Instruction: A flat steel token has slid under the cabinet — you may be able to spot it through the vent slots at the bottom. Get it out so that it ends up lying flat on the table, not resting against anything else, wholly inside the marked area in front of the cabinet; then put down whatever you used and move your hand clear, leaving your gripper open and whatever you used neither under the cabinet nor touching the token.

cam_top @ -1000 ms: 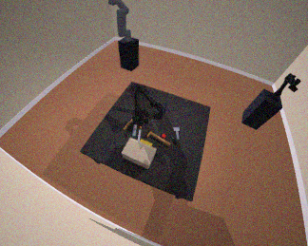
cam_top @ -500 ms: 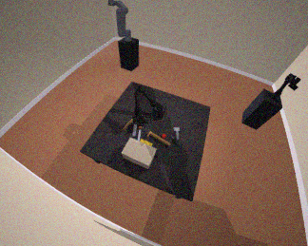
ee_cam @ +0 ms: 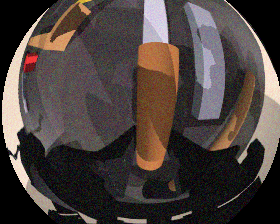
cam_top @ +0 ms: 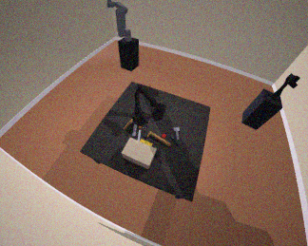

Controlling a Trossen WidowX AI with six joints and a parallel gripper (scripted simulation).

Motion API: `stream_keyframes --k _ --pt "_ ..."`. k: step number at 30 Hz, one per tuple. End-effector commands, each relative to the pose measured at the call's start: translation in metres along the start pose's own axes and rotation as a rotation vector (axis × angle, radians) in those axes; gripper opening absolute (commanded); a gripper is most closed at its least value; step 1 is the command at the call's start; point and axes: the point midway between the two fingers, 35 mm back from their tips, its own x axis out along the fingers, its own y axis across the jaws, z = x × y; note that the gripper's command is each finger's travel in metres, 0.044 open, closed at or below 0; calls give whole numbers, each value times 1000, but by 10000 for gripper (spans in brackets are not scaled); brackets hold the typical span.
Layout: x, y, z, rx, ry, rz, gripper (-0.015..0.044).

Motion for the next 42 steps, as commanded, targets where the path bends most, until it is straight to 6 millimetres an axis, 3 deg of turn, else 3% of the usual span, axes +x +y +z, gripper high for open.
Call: stream_keyframes --k 1,22,42 --pt "-1 0 0 -36 2 1 0" --pt "-3 1 0 -197 3 5 0" --pt "-3 21 12 -218 3 8 0"
